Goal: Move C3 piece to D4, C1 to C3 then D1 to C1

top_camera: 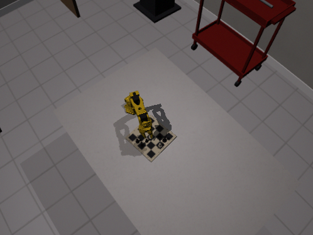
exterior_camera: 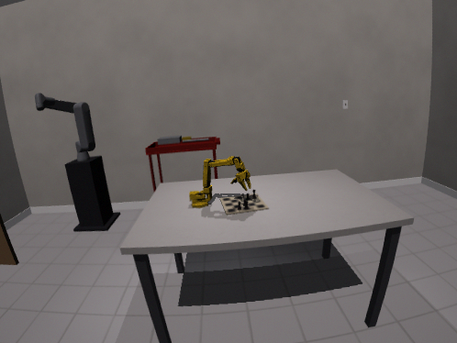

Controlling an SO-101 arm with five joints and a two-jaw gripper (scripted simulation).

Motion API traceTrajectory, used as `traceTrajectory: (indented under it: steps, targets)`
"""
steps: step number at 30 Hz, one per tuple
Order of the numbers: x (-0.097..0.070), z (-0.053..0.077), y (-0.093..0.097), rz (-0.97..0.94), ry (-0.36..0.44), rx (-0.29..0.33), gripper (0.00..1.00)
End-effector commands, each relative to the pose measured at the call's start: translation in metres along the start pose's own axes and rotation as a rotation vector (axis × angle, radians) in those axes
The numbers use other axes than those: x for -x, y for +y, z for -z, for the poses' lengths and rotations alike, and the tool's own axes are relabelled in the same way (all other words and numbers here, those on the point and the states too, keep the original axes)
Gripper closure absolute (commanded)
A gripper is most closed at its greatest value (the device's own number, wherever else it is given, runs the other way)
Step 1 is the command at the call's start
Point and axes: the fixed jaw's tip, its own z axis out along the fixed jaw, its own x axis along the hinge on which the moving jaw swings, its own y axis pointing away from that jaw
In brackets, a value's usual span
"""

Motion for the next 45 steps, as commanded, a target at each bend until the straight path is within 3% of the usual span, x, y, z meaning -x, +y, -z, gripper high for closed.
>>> traceTrajectory:
  steps: [1,6,20,22,35,45]
  targets:
    - [0.010,0.004,-0.012,-0.068,-0.007,-0.017,0.82]
    - [0.017,0.005,-0.021,-0.129,-0.014,-0.027,0.81]
    - [0.060,0.014,-0.063,-0.468,-0.072,-0.070,0.76]
    - [0.060,0.014,-0.063,-0.468,-0.072,-0.070,0.76]
    - [0.112,0.026,-0.094,-0.816,-0.155,-0.078,0.71]
    - [0.143,0.034,-0.106,-1.020,-0.209,-0.062,0.68]
